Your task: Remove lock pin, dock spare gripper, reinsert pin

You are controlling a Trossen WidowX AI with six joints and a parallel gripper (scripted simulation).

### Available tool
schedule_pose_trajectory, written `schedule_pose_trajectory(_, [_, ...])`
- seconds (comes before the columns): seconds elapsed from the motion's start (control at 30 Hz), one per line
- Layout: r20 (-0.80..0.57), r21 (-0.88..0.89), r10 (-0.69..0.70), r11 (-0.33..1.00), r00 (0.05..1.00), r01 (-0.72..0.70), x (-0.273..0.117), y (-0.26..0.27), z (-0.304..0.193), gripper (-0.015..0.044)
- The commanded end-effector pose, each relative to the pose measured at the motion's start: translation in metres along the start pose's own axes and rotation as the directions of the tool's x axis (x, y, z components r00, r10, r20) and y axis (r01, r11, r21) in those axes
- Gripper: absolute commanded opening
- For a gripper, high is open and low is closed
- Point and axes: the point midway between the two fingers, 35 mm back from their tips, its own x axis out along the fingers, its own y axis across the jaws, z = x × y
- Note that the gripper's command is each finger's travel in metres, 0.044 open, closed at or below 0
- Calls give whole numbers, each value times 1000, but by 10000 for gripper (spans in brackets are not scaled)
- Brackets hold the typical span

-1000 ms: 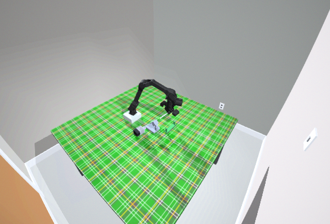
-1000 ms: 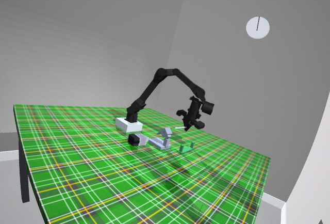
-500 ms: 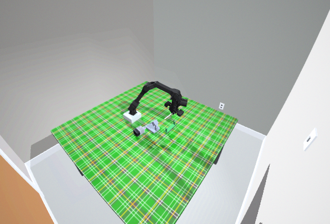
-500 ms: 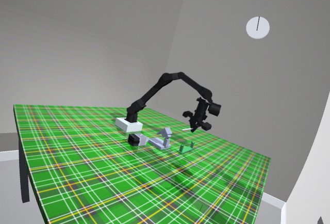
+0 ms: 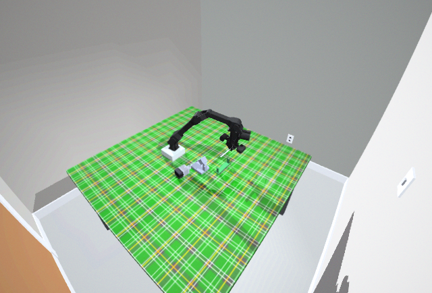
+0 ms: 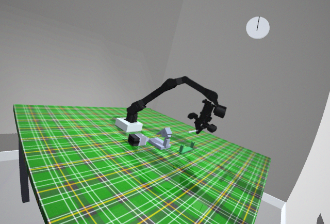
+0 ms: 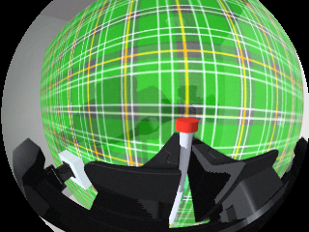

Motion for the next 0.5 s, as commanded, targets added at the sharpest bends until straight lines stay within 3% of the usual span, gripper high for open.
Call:
schedule_pose_trajectory(0.0, [1,-7,-12,1000,1000,12,-4,-3,2,0])
schedule_pose_trajectory(0.47, [1,-8,-4,1000,1000,4,15,-7,-1,0])
